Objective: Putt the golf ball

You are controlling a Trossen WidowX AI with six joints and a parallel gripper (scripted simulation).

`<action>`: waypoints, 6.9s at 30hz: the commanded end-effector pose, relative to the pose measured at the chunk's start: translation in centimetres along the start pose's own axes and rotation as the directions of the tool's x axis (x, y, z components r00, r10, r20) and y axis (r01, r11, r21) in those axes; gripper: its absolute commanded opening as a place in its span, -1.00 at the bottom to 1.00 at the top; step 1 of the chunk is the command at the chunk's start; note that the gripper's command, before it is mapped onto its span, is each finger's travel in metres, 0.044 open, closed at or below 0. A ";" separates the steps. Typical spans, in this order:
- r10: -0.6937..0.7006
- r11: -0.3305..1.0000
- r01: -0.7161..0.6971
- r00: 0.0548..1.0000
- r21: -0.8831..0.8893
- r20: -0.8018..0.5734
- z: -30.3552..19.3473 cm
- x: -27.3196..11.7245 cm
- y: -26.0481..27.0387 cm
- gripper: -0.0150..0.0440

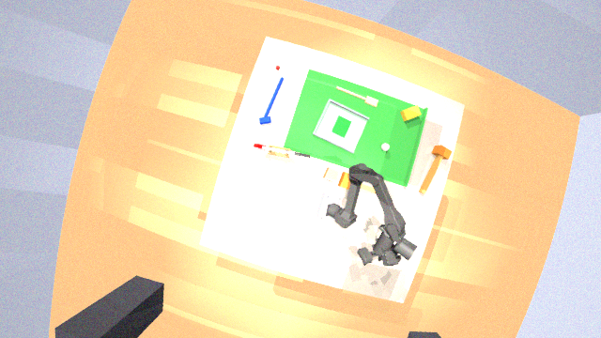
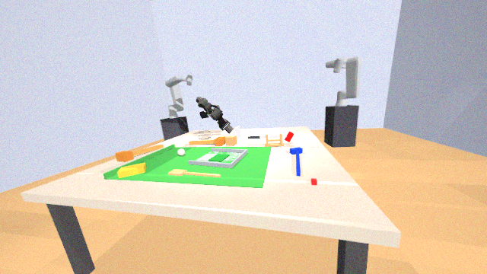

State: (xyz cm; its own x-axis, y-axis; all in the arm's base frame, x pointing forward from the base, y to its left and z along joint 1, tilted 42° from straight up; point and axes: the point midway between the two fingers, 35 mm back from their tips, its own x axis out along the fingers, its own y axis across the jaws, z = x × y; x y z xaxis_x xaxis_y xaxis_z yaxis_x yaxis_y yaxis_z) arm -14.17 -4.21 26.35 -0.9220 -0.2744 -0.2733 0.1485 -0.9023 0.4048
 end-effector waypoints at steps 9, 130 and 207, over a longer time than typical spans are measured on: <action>0.158 0.969 -0.192 0.966 -0.157 -0.206 -1.5 1.5 3.9 1.00; 0.019 -0.200 0.886 0.431 0.419 -0.902 -43.4 -31.0 -25.3 1.00; 0.044 -0.727 0.651 0.364 0.220 -0.930 -29.4 -39.5 -11.7 -0.49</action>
State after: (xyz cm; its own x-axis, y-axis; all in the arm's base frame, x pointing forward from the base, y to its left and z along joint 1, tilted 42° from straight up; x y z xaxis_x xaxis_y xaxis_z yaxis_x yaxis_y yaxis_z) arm 31.07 9.32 4.97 -0.0052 -0.4359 -0.9000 -0.8383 0.4925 -0.2337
